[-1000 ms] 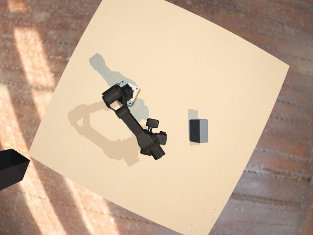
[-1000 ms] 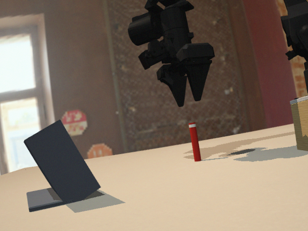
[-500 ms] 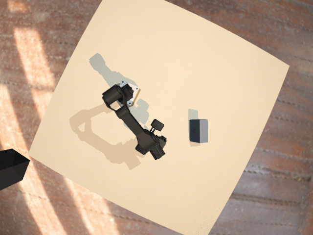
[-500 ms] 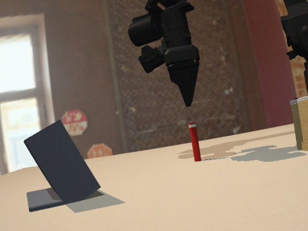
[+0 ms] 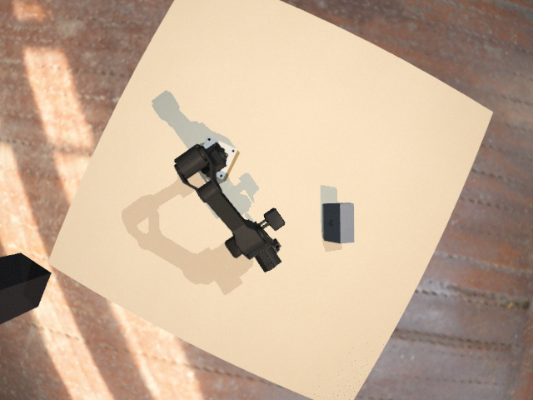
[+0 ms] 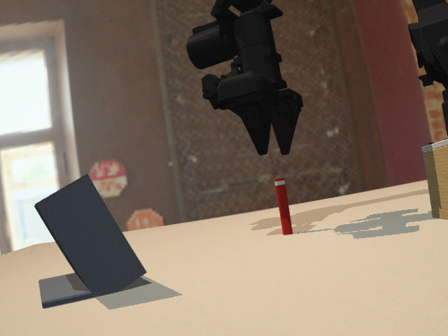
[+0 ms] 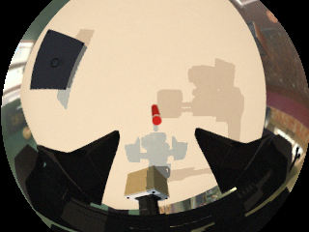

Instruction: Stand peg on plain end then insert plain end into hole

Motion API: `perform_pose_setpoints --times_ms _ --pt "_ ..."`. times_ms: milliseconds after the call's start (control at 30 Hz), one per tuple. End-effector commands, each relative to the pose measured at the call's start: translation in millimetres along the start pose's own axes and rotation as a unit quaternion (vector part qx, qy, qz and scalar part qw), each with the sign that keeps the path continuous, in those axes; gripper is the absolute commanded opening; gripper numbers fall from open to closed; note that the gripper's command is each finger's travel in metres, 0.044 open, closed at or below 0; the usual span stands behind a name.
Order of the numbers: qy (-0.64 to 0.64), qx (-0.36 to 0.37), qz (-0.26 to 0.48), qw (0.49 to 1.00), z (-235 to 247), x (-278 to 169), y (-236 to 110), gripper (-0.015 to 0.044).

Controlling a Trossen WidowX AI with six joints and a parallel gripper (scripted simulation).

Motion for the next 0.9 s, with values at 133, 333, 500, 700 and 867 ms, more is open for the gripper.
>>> perform_pose_setpoints --times_ms 133,333,500,700,867 --pt "0.109 -0.002 -0.001 0.994 -0.5 0.3 2.0 0.044" --pt "0.183 -0.002 -0.001 0.983 -0.5 0.3 3.0 0.044" --pt "0.244 -0.002 -0.001 0.97 -0.5 0.3 3.8 0.044" --pt "0.316 -0.002 -0.001 0.949 -0.5 0.3 4.8 0.044" --pt "0.375 -0.002 -0.001 0.927 -0.5 0.3 5.6 0.044"
Point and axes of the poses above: the point midway between the two fingers, 35 mm back from their tips, its own y axis out along the fingers, its own z axis across the jaws, x = y × z, the point moved 4 cm from there along -y, back along the fingers, and after that the axes turned 12 degrees about y, right-handed, at the moved point
